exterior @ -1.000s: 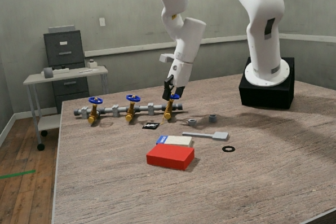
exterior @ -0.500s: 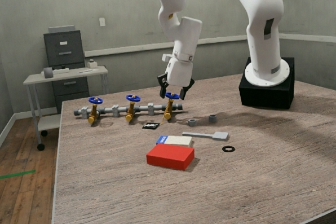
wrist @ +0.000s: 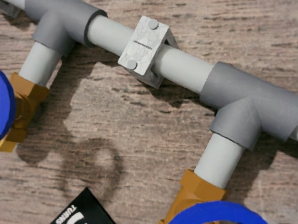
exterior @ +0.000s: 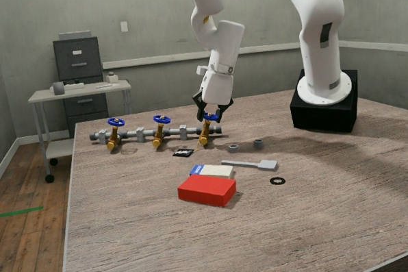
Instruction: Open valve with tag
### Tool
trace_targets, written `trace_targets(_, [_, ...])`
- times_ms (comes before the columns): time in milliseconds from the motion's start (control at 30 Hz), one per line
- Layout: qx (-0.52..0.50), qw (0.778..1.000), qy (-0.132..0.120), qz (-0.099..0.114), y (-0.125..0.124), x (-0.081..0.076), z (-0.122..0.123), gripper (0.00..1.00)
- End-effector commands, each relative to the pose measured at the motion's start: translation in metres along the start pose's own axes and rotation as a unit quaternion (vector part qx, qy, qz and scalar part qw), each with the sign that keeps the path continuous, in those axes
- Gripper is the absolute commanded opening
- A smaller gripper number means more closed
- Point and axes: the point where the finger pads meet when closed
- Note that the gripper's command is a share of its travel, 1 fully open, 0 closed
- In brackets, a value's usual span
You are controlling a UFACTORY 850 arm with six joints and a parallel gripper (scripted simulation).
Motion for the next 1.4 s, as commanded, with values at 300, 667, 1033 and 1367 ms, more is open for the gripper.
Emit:
trace_targets(300, [0.000, 1.000, 0.000, 0.000, -0.0004, 0.0000, -0.0003, 0.00])
trace_targets(667, [-0.003, 1.000, 0.000, 0.000, -0.0004, 0.0000, -0.0003, 0.00])
trace_targets(1033, [-0.058, 0.998, 0.000, 0.000, -0.0004, 0.0000, -0.0003, 0.00])
trace_targets(1367, [-0.188, 0.982, 0.000, 0.000, -0.0004, 0.0000, -0.0003, 0.00])
Point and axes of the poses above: the point where the finger pads meet when closed, its own x axis out along the fingers, its own y axis across the jaws, z = x × y, and after that the axes turned 13 degrees about -x, right-handed
